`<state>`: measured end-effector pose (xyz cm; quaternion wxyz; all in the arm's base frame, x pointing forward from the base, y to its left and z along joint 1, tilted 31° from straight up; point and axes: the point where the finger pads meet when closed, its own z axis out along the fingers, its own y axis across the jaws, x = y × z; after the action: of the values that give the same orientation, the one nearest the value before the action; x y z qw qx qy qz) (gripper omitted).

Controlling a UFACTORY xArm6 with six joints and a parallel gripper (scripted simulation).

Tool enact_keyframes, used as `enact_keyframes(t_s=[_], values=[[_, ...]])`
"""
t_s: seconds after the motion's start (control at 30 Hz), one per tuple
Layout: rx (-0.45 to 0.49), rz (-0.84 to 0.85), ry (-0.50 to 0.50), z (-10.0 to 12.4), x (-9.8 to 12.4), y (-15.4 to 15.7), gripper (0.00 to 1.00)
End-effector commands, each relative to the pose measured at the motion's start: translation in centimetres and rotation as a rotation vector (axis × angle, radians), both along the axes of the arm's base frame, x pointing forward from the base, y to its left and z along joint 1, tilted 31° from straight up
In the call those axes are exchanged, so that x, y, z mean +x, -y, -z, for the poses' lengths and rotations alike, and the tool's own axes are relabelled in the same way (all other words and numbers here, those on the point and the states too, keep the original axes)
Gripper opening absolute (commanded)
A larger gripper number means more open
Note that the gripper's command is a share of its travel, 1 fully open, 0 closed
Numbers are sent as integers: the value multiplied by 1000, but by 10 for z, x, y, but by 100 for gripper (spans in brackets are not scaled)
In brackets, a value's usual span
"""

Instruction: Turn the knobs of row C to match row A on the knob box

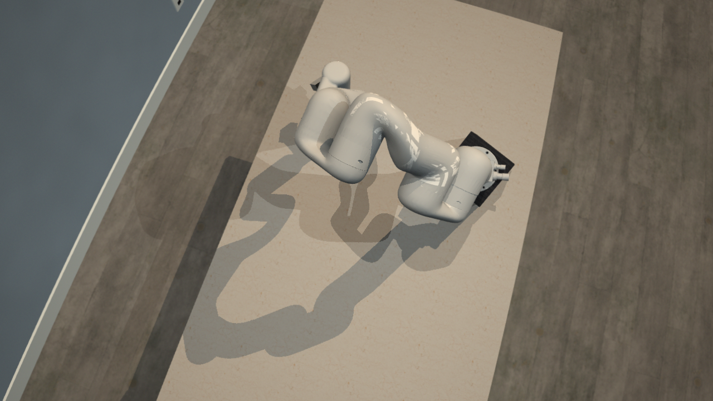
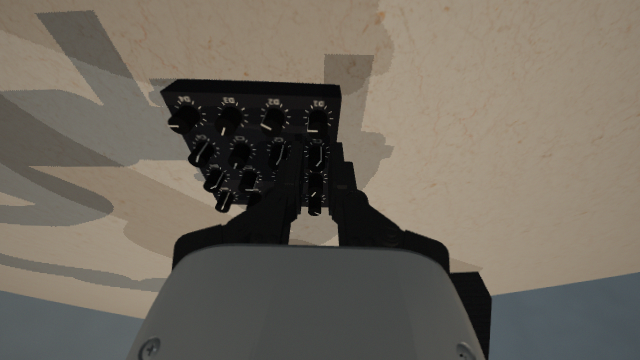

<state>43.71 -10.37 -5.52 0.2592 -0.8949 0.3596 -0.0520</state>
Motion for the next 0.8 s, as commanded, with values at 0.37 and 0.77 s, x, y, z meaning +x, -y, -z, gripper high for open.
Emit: enact_keyframes(t_s=[0.37, 0.77], values=[[-1, 1, 2, -1, 1, 1, 8], [-1, 1, 2, -1, 1, 1, 8]])
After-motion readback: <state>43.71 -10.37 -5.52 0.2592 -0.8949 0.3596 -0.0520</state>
